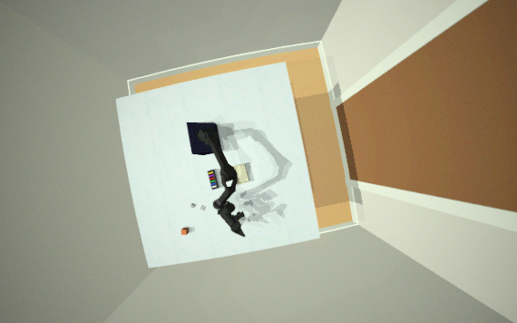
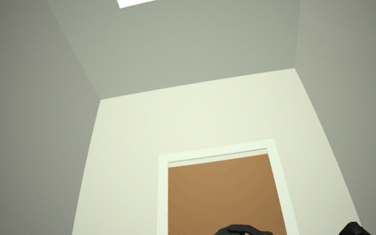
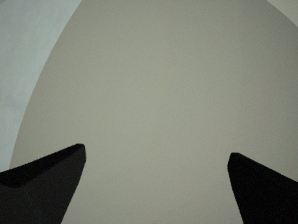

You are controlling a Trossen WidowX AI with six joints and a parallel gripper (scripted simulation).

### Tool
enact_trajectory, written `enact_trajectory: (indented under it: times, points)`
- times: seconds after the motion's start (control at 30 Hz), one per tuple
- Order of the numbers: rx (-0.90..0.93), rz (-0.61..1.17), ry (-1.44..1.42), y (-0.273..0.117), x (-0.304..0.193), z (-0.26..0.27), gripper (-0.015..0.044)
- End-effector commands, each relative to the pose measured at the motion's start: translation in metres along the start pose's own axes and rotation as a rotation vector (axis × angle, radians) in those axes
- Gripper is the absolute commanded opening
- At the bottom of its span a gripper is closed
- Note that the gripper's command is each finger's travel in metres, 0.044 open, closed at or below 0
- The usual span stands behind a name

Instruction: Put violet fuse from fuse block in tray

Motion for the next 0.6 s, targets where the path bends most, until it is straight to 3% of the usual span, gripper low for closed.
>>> enact_trajectory:
  times: [0.0, 0.37, 0.57]
  points:
    - [0.01, 0.005, -0.003, 0.0, -0.001, 0.0, 0.0374]
    - [0.662, 0.202, -0.08, -0.058, -0.052, 0.005, 0.0085]
    - [1.022, 0.233, -0.027, -0.12, -0.057, -0.001, 0.0072]
Point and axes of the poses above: the point midway between the two fingers, 35 mm back from their tips, its own y axis out along the fingers, its own z axis across the jaws, x = y × z, the point moved 8 cm from there along -y, back along the fingers, and after that the axes turned 4 degrees about -y, right-handed, at the moved point
